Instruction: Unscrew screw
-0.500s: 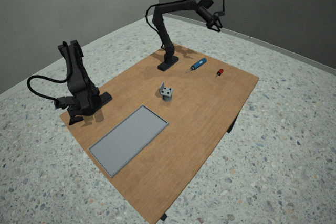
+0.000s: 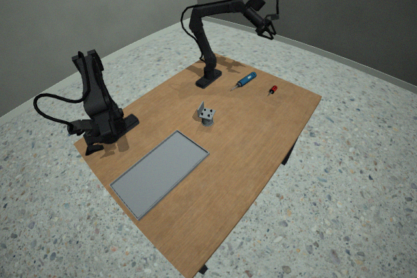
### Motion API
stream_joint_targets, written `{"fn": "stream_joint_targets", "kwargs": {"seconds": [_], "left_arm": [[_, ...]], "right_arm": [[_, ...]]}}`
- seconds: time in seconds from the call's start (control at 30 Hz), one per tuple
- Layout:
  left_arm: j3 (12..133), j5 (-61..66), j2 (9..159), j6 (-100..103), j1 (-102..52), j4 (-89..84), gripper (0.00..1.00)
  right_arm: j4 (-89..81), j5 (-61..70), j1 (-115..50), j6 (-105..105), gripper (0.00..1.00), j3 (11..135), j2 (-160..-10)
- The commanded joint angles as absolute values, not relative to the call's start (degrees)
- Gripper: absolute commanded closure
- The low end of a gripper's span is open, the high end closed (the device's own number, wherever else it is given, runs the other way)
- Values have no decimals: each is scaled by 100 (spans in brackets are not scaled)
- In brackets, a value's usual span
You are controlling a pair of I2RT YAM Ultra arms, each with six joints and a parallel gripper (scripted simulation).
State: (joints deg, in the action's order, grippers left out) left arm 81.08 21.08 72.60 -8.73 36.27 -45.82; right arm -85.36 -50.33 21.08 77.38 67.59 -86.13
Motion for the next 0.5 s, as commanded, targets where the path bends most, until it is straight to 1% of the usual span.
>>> {"fn": "stream_joint_targets", "kwargs": {"seconds": [0.0,0.03,0.07,0.47], "left_arm": [[8177,2132,7205,-877,3628,-4586,0],[8177,2132,7205,-877,3628,-4586,0],[8144,2111,7237,-874,3628,-4552,18],[8144,2111,7237,-874,3628,-4552,18]], "right_arm": [[-8549,-5117,2108,7746,0,6829,-8550],[-8549,-5117,2108,7746,0,6829,-8550],[-8537,-5040,2108,7738,0,6781,-8594],[-8538,-5040,2108,7738,0,6781,-8594]]}}
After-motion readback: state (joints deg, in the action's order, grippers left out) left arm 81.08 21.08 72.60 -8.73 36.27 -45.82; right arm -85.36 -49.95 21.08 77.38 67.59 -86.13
